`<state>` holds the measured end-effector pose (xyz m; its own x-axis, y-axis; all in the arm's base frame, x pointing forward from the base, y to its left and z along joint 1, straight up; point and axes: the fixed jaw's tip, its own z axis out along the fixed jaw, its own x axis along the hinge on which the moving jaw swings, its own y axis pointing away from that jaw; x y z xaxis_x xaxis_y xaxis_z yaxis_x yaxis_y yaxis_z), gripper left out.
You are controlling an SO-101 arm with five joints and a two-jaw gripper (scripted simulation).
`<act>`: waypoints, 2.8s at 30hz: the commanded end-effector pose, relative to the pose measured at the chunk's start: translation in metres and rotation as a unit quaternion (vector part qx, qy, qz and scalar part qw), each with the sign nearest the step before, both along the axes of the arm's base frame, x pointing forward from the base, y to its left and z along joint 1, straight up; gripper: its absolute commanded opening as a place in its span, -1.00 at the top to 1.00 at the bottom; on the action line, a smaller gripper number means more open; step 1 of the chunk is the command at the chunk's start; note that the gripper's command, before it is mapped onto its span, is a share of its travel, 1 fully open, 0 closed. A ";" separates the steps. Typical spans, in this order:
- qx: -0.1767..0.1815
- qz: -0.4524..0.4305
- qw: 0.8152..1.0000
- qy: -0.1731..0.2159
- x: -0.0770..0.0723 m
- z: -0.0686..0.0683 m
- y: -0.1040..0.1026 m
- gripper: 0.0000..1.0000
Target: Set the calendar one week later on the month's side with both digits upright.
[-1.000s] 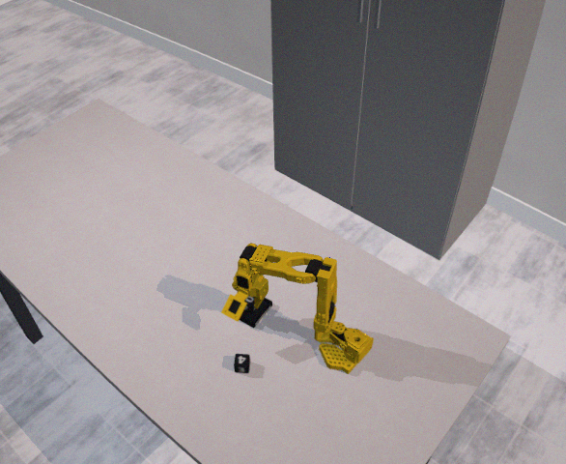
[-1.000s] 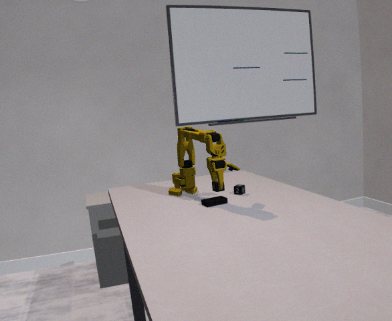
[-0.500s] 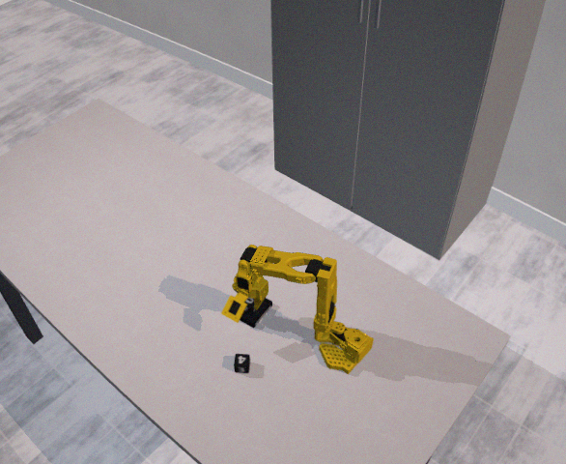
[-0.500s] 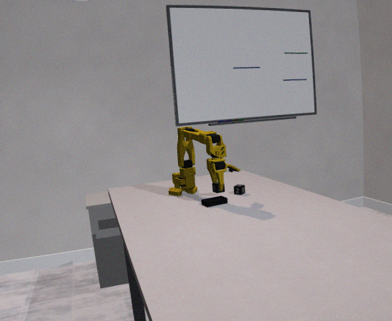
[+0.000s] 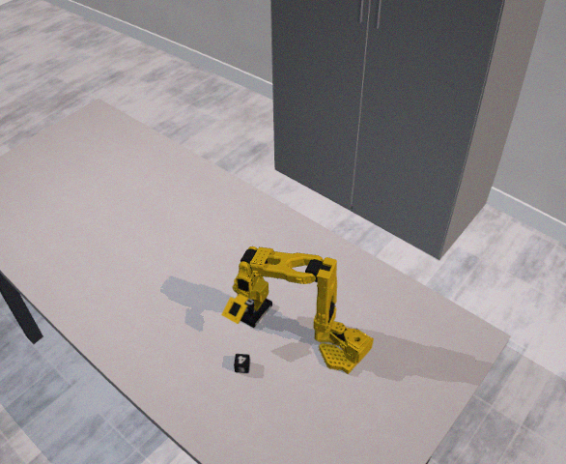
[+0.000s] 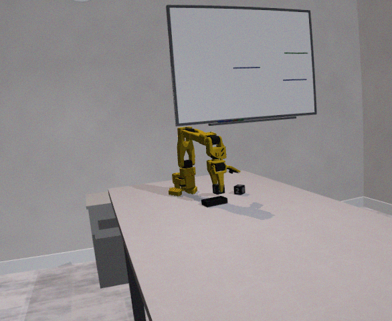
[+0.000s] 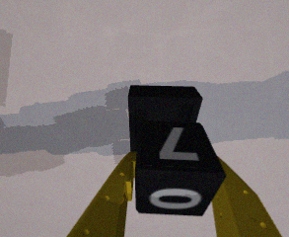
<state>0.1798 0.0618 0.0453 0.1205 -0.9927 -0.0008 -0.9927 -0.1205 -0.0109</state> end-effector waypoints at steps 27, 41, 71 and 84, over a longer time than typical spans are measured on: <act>0.006 0.000 1.000 -0.016 0.002 -0.007 0.000 1.00; 0.006 0.000 1.000 -0.016 0.002 -0.012 0.000 1.00; 0.006 0.000 1.000 -0.016 0.003 -0.018 0.000 0.89; 0.006 0.000 1.000 -0.016 0.003 -0.018 0.000 0.65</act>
